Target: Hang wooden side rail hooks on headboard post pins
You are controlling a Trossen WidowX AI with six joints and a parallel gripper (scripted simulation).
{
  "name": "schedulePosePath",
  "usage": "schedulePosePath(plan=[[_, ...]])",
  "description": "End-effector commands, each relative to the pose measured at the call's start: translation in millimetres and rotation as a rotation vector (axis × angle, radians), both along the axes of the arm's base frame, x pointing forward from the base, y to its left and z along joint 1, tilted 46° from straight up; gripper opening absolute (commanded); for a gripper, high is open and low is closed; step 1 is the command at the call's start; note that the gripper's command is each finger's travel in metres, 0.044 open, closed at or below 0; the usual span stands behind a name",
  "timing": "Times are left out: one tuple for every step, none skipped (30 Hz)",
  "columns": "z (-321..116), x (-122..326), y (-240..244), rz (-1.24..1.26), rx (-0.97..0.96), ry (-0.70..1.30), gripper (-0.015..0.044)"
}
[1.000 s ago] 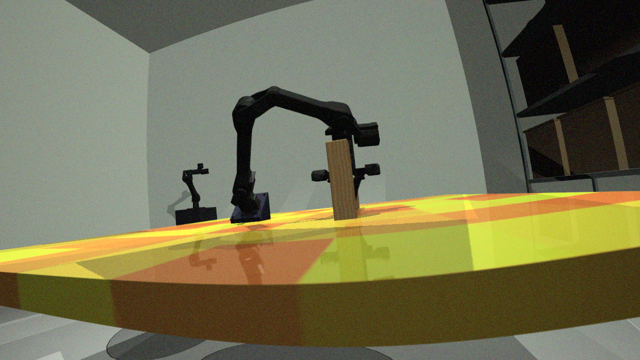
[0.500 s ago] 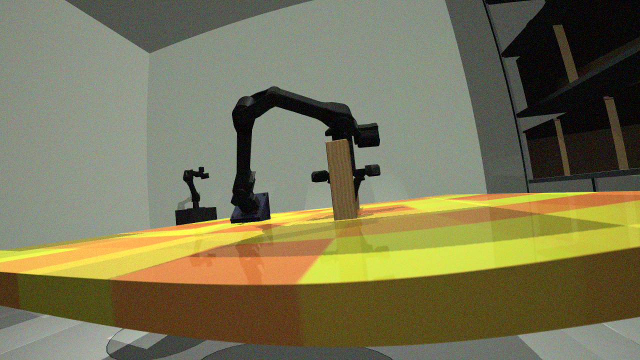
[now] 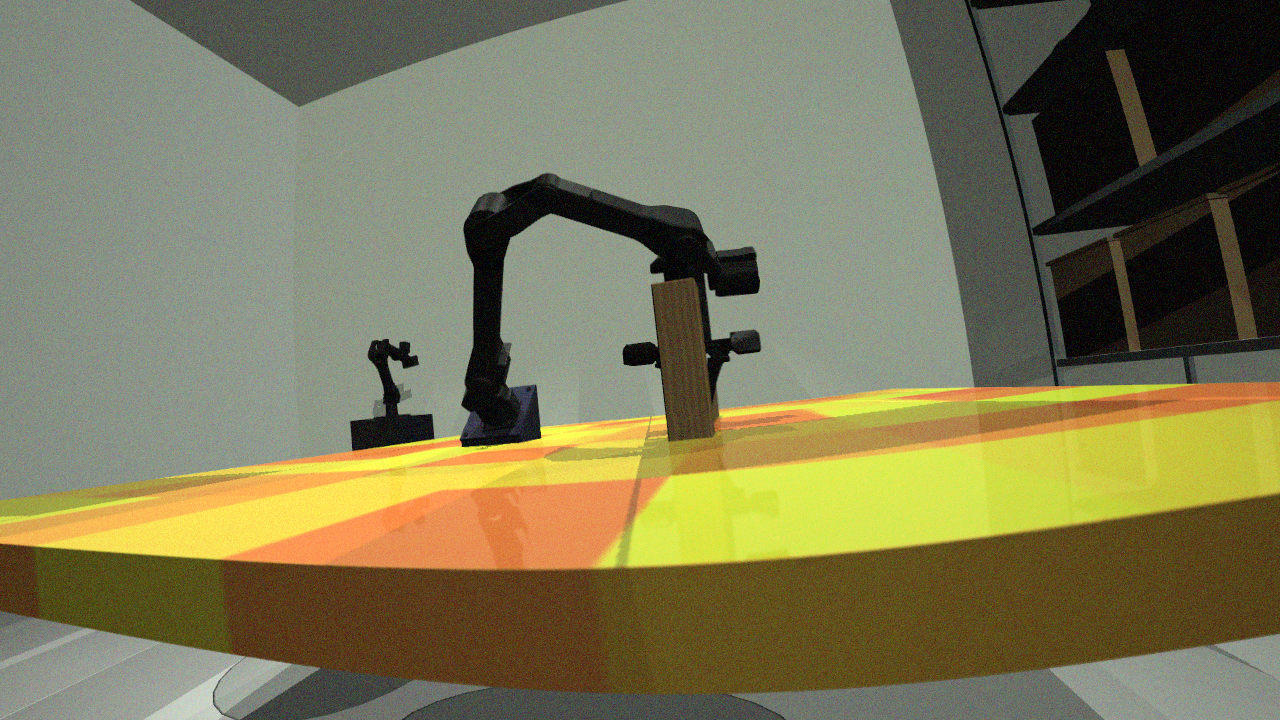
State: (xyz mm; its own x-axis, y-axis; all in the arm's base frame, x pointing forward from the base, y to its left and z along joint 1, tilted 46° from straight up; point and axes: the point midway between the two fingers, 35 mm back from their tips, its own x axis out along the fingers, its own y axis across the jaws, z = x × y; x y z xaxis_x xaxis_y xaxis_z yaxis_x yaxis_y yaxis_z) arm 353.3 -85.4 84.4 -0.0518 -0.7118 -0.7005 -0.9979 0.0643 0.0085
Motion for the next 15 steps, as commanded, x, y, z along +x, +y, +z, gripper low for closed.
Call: schedulePosePath(plan=[[0.9, 1.6, 1.3, 0.01, -0.006, -0.005, 0.0], [0.7, 1.6, 1.2, 0.01, -0.006, -0.005, 0.0], [0.6, 1.6, 1.0, 0.01, -0.006, -0.005, 0.0], [0.5, 1.6, 0.9, 0.01, -0.006, -0.005, 0.0], [0.4, 1.6, 0.8, 0.01, -0.006, -0.005, 0.0], [0.3, 1.6, 0.7, 0.01, -0.006, -0.005, 0.0], [0.2, 1.6, 0.6, 0.01, -0.006, -0.005, 0.0], [0.2, 1.6, 0.6, 0.01, -0.006, -0.005, 0.0], [0.1, 1.5, 0.4, 0.01, -0.006, -0.005, 0.0], [-0.1, 1.5, 0.3, 0.01, -0.006, -0.005, 0.0], [-0.2, 1.5, 0.2, 0.01, -0.006, -0.005, 0.0], [-0.3, 1.5, 0.1, 0.01, -0.006, -0.005, 0.0], [-0.4, 1.5, 0.0, 0.01, -0.006, -0.005, 0.0], [-0.5, 1.5, -0.2, 0.01, -0.006, -0.005, 0.0], [-0.9, -0.3, 0.0, 0.003, -0.001, 0.0, 0.0026]])
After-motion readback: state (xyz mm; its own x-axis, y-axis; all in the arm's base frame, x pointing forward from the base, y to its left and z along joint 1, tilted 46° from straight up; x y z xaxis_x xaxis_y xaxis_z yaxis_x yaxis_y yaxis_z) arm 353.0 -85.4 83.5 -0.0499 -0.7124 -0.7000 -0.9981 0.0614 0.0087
